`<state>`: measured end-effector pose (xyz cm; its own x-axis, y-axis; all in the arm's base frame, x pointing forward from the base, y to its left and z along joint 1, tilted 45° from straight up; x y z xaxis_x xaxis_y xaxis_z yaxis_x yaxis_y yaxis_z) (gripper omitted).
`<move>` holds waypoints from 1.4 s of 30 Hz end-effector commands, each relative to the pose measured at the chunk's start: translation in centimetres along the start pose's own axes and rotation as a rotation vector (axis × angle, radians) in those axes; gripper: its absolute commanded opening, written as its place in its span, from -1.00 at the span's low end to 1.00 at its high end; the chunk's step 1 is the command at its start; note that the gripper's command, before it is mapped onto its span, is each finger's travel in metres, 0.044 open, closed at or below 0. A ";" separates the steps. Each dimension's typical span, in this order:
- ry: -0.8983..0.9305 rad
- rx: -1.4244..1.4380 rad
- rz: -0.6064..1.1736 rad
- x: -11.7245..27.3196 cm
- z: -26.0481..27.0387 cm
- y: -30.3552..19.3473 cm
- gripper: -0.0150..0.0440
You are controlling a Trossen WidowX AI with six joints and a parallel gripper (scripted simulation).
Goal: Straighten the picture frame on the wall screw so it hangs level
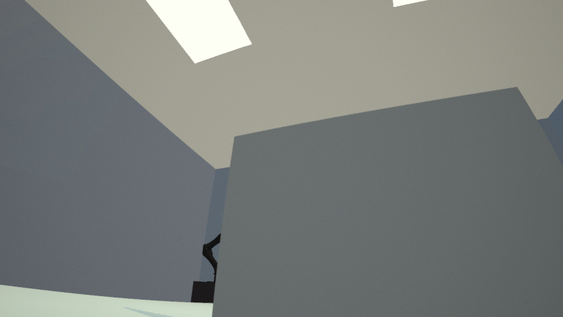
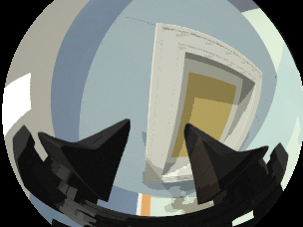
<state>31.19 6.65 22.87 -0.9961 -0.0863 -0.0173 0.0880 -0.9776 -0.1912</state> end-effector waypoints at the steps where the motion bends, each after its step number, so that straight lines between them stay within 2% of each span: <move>1: 0.000 -0.005 0.005 0.0 0.0 -0.1 0.39; 15: 0.000 -0.005 0.005 0.0 0.0 -0.1 0.39; 42: 0.000 -0.005 0.005 0.0 0.0 -0.1 -0.22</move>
<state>31.20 6.73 22.89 -0.9959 -0.0892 -0.0175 0.0909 -0.9773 -0.1913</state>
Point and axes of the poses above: the point midway between the two fingers, 35 mm back from their tips, its own x axis back along the fingers, its own z axis across the jaws, y = z × x, the point moved 5 cm from there along x, back along the fingers, and after that the axes turned 11 degrees about x, right-handed, at the moved point
